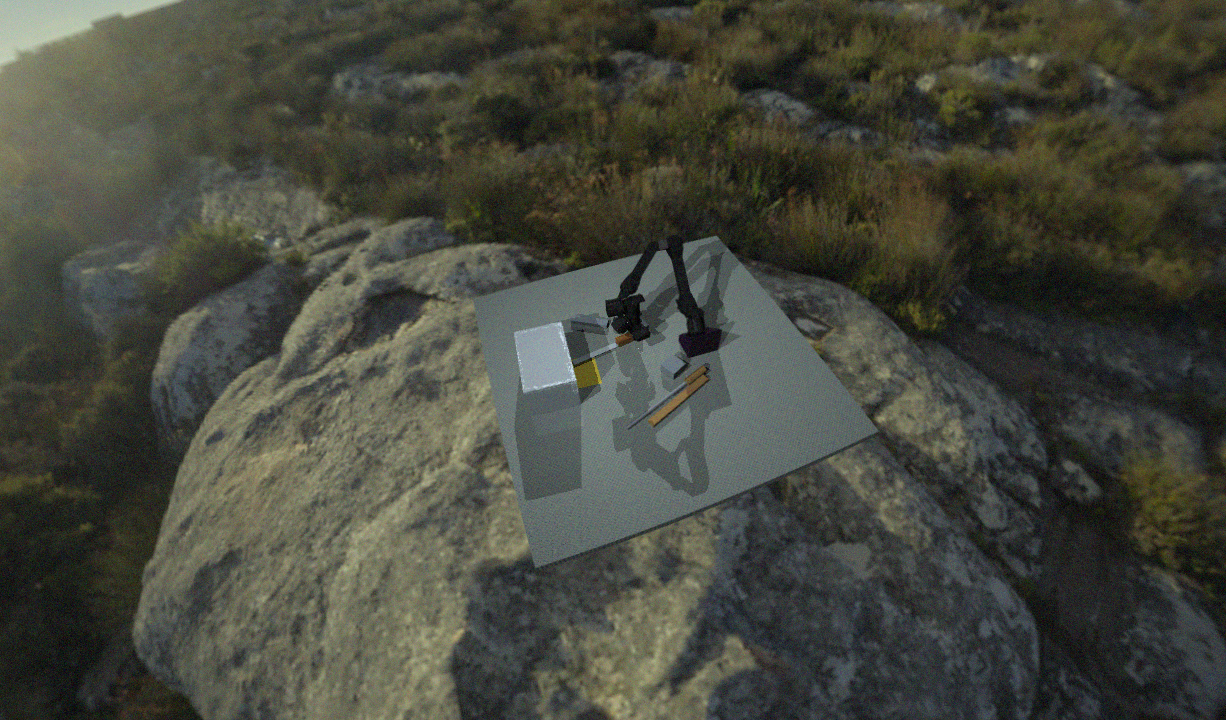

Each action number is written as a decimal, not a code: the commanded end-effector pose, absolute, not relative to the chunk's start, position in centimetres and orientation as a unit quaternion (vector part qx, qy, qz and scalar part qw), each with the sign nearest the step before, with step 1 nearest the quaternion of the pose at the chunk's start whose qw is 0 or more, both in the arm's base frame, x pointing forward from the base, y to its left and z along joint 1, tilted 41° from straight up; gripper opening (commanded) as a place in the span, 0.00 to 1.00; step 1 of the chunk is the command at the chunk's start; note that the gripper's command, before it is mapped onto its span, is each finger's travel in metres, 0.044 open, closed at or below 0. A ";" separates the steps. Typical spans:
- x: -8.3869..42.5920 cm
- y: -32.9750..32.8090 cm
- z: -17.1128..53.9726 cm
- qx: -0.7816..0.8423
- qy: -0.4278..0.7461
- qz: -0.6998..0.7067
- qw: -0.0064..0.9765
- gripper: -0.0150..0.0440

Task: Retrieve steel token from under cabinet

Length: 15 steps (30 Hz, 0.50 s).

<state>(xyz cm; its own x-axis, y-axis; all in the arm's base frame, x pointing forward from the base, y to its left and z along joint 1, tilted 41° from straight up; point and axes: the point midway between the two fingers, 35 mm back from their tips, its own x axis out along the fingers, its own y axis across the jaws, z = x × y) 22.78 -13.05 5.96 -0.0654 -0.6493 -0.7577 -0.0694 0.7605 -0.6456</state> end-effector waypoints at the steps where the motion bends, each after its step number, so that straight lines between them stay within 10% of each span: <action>1: 22.0 -13.1 6.0 -0.262 0.695 -0.227 0.630 0.25; 15: 21.9 -13.4 6.7 -0.262 0.695 -0.226 0.630 0.25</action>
